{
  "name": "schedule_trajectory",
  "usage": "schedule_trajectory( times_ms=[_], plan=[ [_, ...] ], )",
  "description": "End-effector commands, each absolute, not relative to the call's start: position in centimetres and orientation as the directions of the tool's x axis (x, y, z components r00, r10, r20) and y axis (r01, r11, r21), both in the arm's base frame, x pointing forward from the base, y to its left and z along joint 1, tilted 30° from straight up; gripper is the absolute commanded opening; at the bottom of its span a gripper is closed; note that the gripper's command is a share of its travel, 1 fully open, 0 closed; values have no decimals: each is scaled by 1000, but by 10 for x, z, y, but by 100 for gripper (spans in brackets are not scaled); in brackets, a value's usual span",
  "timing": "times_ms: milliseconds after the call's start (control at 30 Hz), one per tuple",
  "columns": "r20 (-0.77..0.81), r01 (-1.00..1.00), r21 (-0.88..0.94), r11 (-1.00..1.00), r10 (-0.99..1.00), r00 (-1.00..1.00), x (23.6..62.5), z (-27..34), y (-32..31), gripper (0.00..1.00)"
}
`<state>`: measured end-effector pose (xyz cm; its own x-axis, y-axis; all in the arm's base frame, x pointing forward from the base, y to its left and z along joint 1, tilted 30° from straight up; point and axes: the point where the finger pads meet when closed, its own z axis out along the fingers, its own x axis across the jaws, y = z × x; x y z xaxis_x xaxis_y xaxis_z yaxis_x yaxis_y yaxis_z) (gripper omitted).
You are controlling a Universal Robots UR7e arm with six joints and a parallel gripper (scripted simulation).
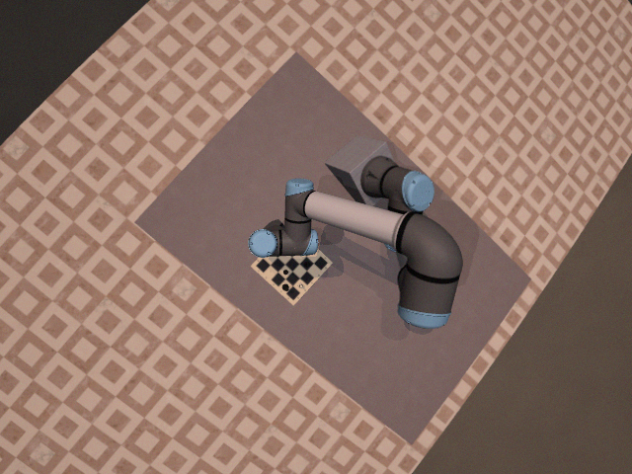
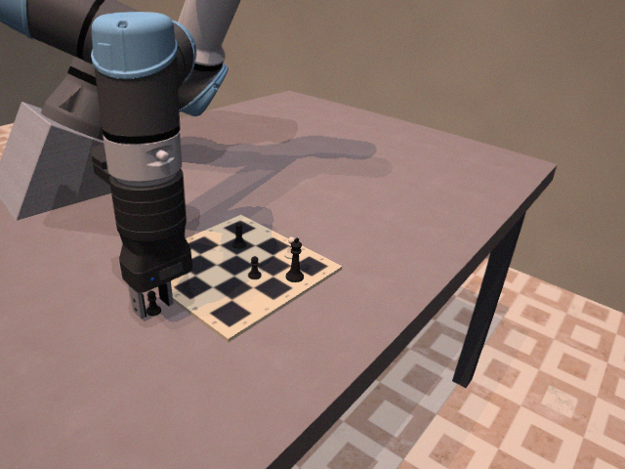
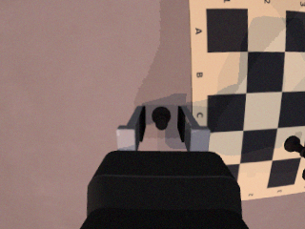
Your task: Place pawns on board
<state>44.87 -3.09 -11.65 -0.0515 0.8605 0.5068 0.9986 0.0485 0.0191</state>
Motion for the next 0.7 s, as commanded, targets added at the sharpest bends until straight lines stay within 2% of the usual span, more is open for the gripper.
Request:
schedule_trajectory(
  times_ms=[0,33,67,667],
  plan=[
    [506,999,20,48,861,-52,449,-116,-31,68],
    [506,999,20,48,861,-52,449,-116,-31,68],
    [506,999,20,48,861,-52,449,-116,-31,0],
    [506,999,20,48,861,-52,449,-116,-31,0]
  ],
)
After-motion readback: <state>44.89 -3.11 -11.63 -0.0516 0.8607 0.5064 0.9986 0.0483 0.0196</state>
